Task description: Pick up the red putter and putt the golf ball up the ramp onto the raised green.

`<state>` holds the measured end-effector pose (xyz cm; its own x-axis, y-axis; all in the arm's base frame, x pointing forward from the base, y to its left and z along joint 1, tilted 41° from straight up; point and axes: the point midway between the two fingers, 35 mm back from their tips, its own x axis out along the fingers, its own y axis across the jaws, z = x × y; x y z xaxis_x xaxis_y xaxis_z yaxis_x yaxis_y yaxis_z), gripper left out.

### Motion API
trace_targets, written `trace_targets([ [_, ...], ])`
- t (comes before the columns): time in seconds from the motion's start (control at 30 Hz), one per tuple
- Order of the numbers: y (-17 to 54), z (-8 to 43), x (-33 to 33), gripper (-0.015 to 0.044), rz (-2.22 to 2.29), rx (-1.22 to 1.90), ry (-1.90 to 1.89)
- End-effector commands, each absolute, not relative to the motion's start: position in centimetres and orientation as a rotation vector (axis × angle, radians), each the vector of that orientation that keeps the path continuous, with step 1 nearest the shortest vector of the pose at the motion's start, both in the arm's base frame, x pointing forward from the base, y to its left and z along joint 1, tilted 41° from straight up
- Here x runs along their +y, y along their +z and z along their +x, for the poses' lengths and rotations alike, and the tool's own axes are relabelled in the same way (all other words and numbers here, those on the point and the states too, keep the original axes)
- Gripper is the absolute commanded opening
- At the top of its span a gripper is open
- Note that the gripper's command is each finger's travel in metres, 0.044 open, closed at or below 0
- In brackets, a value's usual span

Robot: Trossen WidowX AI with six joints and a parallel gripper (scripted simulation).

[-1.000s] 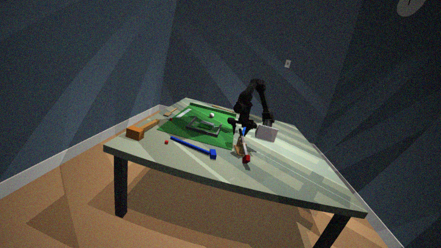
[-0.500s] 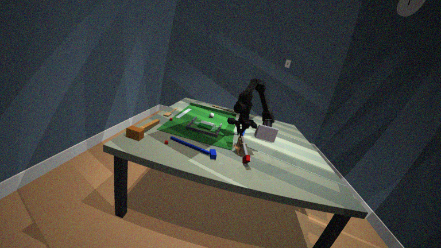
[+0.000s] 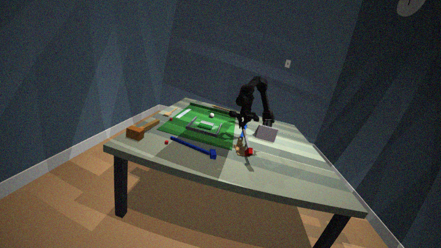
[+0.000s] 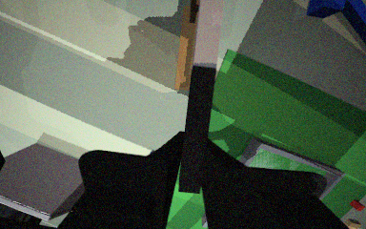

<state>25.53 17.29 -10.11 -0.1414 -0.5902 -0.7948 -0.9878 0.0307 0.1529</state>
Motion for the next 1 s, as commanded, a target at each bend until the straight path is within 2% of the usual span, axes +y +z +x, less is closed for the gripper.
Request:
trace_targets([
  [0.0, -8.2, 26.0, 19.0, 0.0000, -1.584, 1.762, 0.970],
  [0.23, -6.1, 26.0, 20.4, 0.0000, -1.584, 1.764, 0.971],
  [0.97, 3.8, 31.4, 9.4, 0.0000, -1.216, 1.781, 0.454],
])
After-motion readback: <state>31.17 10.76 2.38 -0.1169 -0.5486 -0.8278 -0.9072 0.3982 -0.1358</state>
